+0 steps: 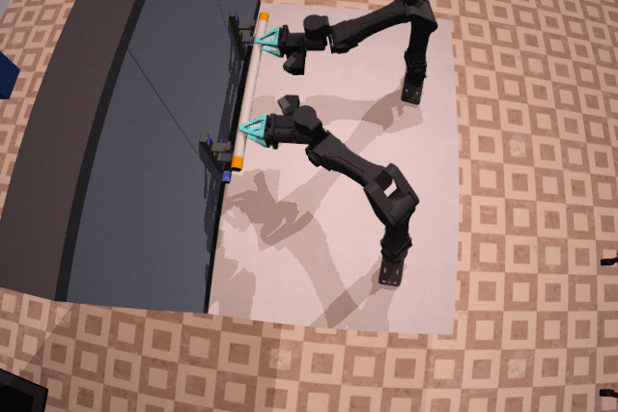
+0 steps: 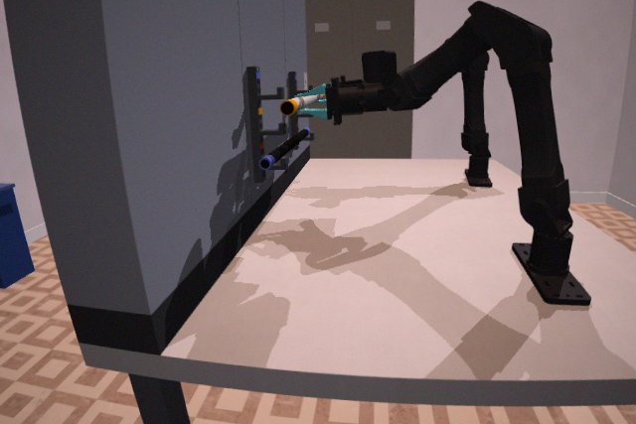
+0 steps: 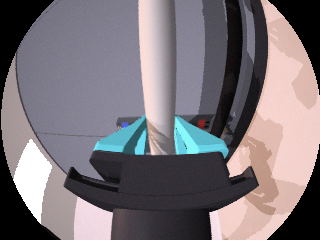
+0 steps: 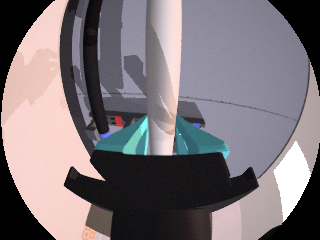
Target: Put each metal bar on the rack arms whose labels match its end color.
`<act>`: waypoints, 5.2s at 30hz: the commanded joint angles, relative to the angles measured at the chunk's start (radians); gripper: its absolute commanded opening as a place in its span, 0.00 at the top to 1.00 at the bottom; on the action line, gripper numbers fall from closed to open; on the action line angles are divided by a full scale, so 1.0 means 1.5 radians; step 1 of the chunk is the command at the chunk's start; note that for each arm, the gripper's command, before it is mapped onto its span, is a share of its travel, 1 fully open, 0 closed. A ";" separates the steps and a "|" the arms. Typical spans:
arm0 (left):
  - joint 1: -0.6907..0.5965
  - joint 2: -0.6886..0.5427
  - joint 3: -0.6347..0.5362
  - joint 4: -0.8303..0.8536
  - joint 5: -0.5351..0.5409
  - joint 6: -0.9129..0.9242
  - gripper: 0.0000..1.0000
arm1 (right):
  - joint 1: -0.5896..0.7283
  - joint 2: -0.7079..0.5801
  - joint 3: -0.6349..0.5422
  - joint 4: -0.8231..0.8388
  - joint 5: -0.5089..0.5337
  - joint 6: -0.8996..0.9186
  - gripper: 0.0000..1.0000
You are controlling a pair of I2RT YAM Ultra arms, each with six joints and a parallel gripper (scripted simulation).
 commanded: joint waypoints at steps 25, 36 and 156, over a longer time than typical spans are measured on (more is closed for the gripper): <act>0.025 0.017 0.068 0.032 0.013 0.040 1.00 | -0.009 0.032 0.082 0.038 -0.001 -0.011 1.00; 0.034 0.032 0.089 0.015 0.021 0.041 1.00 | -0.011 0.055 0.107 0.023 -0.004 -0.004 1.00; 0.060 0.145 0.058 0.139 0.046 0.032 0.38 | -0.019 0.188 0.061 0.186 -0.013 0.007 0.40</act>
